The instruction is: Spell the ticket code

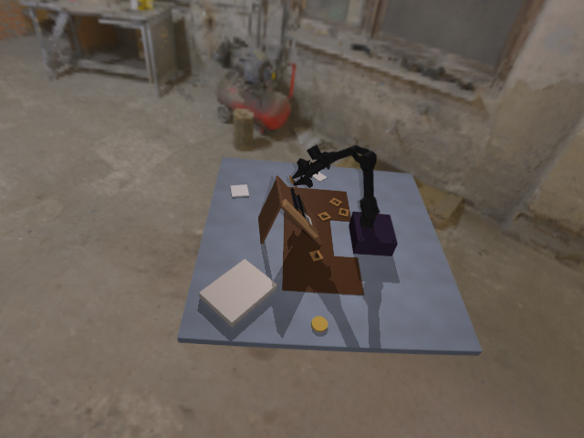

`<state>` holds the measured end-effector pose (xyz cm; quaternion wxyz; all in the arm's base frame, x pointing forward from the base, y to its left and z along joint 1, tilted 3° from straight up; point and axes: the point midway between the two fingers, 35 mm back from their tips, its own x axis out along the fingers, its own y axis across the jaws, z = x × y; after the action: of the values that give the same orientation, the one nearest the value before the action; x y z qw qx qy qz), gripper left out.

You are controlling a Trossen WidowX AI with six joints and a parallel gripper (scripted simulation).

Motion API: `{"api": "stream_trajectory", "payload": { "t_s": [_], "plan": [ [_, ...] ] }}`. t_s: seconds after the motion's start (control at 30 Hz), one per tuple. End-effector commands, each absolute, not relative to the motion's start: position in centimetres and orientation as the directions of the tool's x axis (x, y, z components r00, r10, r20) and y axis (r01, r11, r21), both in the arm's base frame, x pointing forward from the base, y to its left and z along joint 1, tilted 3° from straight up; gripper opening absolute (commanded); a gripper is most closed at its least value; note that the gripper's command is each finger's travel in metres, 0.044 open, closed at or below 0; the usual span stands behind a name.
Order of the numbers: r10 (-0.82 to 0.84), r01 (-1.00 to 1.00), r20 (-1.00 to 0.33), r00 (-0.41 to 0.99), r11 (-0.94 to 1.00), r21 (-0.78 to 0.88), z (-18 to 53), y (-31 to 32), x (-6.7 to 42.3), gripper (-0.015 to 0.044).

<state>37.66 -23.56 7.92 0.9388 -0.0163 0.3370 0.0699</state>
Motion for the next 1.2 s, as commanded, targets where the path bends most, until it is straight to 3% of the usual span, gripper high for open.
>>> {"api": "stream_trajectory", "payload": {
  "t_s": [0.0, 1.17],
  "plan": [
    [0.115, -0.137, -0.635, 0.764, 0.990, 0.015, 8.01, -23.72, 37.84, 0.0000],
    [0.116, -0.137, -0.635, 0.764, 0.990, 0.016, 7.92, -22.80, 37.62, 0.0000]
  ]
}}
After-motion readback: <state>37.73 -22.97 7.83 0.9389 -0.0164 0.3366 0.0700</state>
